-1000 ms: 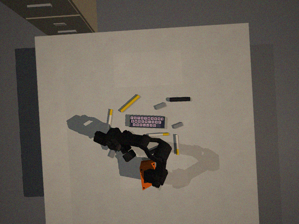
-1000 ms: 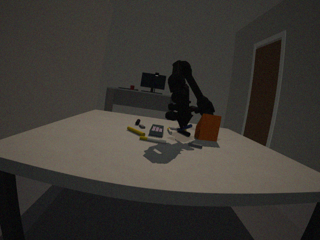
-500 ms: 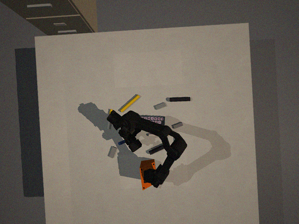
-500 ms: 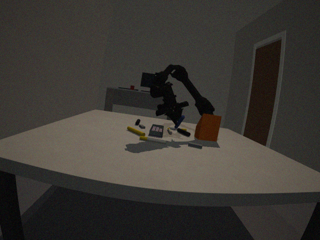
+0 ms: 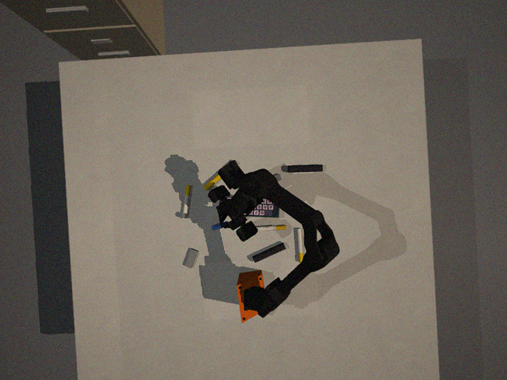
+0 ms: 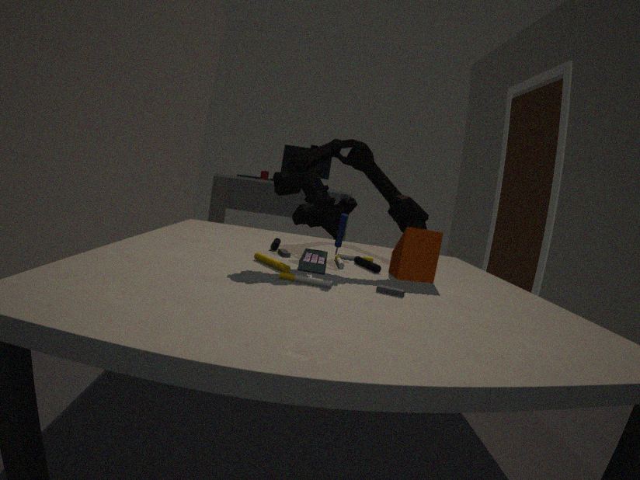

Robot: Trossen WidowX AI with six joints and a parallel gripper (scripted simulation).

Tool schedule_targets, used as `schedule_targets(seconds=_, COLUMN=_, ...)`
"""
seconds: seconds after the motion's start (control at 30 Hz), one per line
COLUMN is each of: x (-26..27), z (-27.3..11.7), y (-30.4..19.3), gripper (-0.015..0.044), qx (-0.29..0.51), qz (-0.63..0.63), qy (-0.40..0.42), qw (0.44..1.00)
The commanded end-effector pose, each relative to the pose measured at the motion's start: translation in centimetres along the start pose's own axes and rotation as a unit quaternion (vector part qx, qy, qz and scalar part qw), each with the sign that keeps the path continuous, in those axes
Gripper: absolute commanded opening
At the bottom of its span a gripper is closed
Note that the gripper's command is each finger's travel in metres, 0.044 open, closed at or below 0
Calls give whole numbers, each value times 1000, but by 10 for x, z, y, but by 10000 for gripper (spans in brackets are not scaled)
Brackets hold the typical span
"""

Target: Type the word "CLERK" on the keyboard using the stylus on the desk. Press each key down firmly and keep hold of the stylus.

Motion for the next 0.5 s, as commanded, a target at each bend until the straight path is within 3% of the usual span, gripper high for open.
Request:
schedule_targets(seconds=0.0, x=-4, z=-16, y=16, gripper=0, qx=42, qz=-5, qy=29, qw=999)
schedule_targets(seconds=0.47, x=-27, z=-63, y=70, gripper=0, qx=146, qz=-24, qy=149, qw=978)
Point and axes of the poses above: the point midway between the two fingers, 35 mm back from their tips, its own z axis out along the fingers, its own x axis across the jaws, y = z × x, the point moved 6 cm from there along -z, back along the fingers, and after that the axes turned 4 degrees about -z, right-handed, at the moved point
